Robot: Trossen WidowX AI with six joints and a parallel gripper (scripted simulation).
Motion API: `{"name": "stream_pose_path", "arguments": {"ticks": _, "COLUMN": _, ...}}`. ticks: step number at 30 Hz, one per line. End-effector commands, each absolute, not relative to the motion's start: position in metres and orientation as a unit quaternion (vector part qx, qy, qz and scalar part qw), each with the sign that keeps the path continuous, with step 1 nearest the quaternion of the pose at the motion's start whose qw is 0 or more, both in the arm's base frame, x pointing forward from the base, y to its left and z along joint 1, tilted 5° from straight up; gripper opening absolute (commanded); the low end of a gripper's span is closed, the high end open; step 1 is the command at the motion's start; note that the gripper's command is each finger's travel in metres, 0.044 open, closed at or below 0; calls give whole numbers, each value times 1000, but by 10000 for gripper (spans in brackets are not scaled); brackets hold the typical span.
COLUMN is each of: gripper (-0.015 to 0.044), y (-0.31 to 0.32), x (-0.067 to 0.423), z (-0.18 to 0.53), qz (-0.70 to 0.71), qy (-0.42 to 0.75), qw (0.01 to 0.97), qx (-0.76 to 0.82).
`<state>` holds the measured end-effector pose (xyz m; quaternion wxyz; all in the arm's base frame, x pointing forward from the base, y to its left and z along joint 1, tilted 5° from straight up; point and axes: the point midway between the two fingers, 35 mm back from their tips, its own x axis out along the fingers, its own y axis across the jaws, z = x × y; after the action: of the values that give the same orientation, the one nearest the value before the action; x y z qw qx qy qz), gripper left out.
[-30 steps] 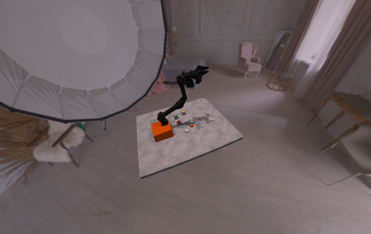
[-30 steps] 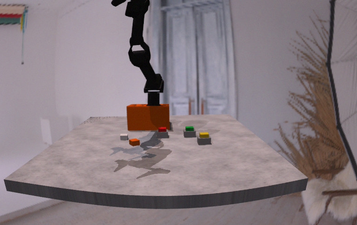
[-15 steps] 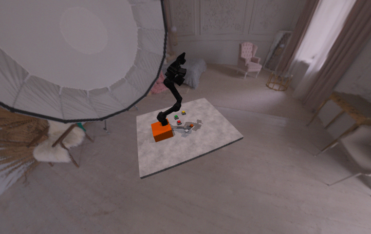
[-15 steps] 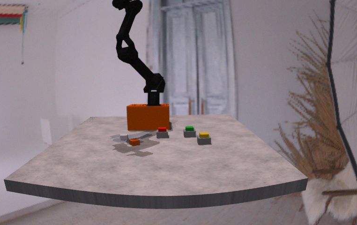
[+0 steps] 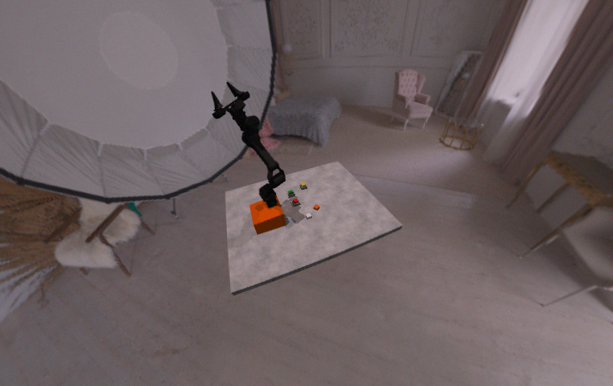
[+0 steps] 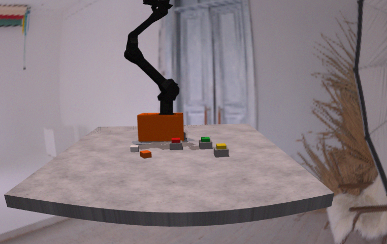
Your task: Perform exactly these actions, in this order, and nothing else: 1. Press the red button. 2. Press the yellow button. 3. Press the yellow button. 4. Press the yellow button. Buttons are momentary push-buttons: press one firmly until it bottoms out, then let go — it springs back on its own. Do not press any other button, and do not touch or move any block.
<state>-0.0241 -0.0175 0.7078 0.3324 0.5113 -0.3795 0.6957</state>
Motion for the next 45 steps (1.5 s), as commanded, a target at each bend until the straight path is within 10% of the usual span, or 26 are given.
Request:
{"name": "stream_pose_path", "arguments": {"ticks": 1, "gripper": 400, "y": 54, "x": -48, "z": 689, "qz": 727, "qy": -345, "qw": 408, "qx": 432}}
{"name": "stream_pose_path", "arguments": {"ticks": 9, "gripper": 400, "y": 215, "x": -30, "z": 603, "qz": 734, "qy": -223, "qw": 593, "qx": 244}}
{"name": "stream_pose_path", "arguments": {"ticks": 21, "gripper": 400, "y": 319, "x": 124, "z": 400, "qz": 590, "qy": 61, "qw": 805, "qx": 31}}
{"name": "stream_pose_path", "arguments": {"ticks": 33, "gripper": 400, "y": 213, "x": 244, "z": 176, "qz": 307, "qy": 416, "qw": 854, "qx": -56}}
{"name": "stream_pose_path", "arguments": {"ticks": 45, "gripper": 400, "y": 46, "x": 182, "z": 41, "qz": 18, "qy": 729, "qw": 684, "qx": 0}}
